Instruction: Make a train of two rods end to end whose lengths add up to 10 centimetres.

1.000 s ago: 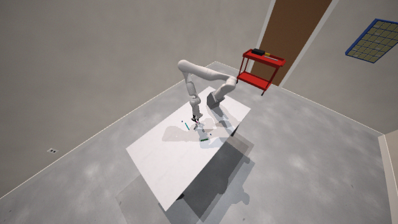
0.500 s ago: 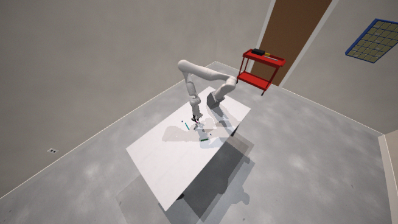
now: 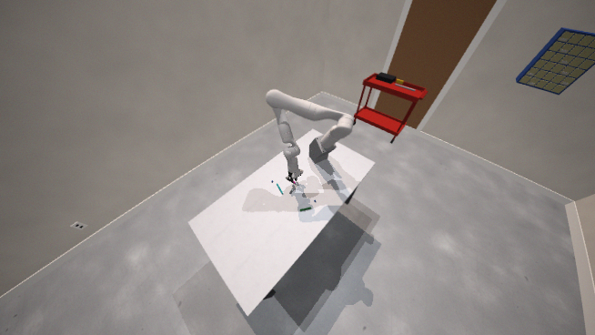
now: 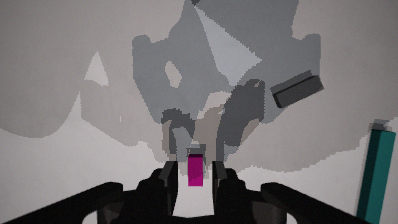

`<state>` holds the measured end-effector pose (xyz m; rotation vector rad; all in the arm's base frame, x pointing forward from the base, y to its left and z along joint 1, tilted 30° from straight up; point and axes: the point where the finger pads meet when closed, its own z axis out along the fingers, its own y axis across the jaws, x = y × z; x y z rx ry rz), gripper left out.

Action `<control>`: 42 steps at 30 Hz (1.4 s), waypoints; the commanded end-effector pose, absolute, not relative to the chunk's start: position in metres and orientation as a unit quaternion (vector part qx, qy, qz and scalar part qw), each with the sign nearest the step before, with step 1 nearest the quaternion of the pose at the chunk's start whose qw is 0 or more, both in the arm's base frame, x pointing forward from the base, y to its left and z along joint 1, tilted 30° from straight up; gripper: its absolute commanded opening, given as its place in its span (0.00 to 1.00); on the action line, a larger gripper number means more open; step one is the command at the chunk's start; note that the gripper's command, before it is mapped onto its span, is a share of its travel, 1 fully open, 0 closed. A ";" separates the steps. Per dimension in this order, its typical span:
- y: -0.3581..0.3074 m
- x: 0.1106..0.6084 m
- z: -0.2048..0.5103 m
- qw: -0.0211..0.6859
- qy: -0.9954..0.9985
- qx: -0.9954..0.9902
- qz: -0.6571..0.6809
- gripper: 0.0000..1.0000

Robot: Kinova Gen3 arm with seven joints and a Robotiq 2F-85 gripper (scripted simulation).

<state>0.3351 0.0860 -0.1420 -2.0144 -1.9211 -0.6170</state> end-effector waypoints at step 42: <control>0.094 0.337 -0.156 0.144 -0.667 -0.699 -0.214 0.24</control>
